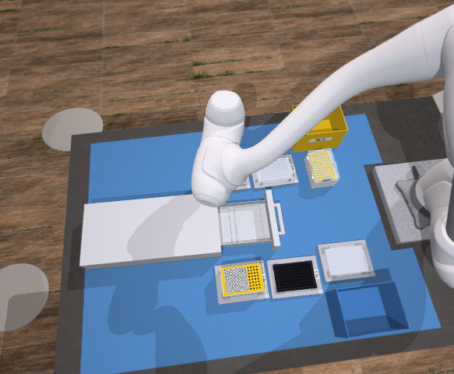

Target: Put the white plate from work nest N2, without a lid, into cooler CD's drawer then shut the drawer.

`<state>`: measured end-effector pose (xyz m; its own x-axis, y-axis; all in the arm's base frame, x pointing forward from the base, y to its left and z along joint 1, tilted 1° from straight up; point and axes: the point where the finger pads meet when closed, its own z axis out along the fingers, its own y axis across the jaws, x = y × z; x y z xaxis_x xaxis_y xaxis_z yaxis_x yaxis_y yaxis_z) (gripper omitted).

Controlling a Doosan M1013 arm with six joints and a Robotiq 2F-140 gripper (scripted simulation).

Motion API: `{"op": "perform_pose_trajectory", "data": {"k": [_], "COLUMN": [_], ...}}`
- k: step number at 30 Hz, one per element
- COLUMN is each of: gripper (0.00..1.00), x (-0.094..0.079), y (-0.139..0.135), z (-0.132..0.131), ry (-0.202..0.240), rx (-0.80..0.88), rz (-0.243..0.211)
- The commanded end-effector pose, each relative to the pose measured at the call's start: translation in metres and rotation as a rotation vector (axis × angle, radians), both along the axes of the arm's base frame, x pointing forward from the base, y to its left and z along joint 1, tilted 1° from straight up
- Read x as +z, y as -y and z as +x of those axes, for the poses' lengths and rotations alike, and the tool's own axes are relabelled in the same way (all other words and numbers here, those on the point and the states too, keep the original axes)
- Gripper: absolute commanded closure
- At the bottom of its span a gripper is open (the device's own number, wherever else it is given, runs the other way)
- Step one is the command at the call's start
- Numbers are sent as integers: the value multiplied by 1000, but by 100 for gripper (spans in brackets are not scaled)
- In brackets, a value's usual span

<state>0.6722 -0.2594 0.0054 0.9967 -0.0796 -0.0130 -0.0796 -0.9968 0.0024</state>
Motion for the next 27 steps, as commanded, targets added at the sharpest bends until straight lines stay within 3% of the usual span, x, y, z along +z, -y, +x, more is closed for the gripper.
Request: {"op": "perform_pose_trajectory", "data": {"k": [1,17,18,27], "gripper": [38,45,100,100], "x": [0,0,0,0], "y": [0,0,0,0], "z": [0,0,0,0], "ry": [0,0,0,0], "rx": [0,0,0,0], "rz": [0,0,0,0]}}
